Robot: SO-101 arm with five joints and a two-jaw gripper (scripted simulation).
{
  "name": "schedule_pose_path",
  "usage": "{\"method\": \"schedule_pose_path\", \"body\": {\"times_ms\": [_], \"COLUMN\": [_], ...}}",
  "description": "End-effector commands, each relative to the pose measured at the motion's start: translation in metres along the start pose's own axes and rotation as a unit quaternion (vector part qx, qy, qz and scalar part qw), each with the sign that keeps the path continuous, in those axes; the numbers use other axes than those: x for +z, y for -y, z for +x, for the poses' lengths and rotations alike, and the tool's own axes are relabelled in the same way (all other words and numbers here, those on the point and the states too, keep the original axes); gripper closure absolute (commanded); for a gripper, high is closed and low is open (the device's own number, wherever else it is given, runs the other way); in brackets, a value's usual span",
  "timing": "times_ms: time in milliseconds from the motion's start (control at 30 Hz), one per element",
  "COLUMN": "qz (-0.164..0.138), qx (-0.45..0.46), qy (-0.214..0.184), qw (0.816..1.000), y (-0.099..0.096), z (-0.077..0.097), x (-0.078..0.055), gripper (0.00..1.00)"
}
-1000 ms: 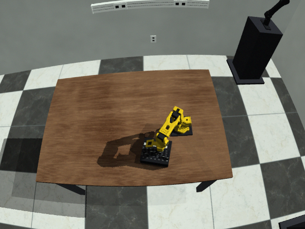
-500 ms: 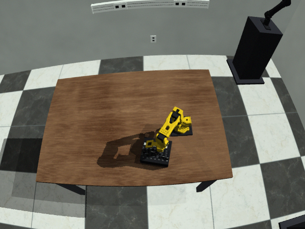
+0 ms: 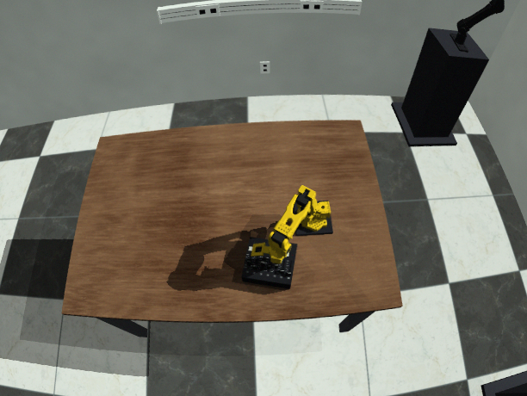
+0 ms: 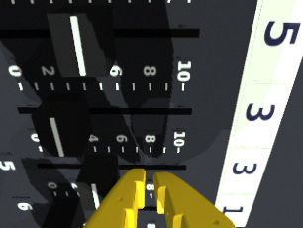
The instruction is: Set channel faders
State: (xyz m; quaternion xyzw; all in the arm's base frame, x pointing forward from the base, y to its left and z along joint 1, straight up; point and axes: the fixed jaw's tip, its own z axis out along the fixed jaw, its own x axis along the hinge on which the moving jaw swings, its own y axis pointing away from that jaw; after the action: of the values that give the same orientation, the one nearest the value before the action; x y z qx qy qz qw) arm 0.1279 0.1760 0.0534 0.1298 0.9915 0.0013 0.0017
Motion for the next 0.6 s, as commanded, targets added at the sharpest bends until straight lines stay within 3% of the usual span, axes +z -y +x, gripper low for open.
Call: {"method": "schedule_pose_path", "body": {"times_ms": [0,567], "qz": [0.001,0.001], "qx": [-0.004,-0.004], "qy": [-0.002,-0.002], "qw": [1.0,1.0], "y": [-0.0031,-0.0055], "z": [0.0026,0.0026], "x": [0.0001,0.0002], "gripper": [1.0,1.0]}}
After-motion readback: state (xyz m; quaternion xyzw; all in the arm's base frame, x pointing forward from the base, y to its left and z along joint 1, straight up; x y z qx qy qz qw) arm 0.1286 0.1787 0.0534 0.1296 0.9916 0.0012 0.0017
